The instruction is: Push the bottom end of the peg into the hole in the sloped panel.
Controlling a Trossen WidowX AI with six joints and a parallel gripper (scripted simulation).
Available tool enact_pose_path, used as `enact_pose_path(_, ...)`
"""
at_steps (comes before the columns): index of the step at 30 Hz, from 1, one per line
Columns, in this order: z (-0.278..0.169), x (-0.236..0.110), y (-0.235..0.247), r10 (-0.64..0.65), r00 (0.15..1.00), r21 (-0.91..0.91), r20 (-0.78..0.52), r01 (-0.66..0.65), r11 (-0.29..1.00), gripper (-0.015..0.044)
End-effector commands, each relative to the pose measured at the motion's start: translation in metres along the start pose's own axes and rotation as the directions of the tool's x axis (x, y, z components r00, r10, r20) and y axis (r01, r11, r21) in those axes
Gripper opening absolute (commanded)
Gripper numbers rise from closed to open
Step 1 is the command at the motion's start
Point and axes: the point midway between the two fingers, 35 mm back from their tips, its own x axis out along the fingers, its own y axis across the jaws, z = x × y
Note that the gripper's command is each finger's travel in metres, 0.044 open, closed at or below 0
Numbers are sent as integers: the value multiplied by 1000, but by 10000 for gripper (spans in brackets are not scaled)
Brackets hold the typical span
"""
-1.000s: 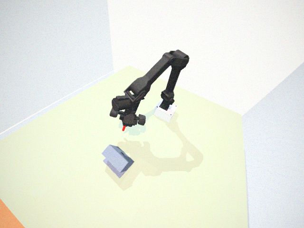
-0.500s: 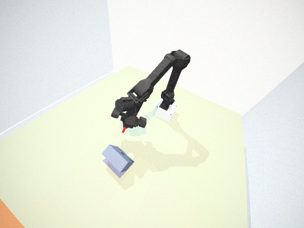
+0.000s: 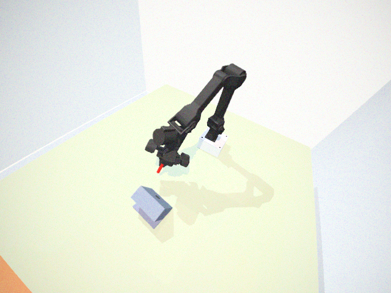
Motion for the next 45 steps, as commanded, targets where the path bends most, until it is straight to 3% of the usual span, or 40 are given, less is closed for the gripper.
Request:
enact_pose_path(1,2,-1,1,-18,1000,13,17,18,1000,0)
enact_pose_path(45,16,0,26,-134,971,134,196,109,985,0)
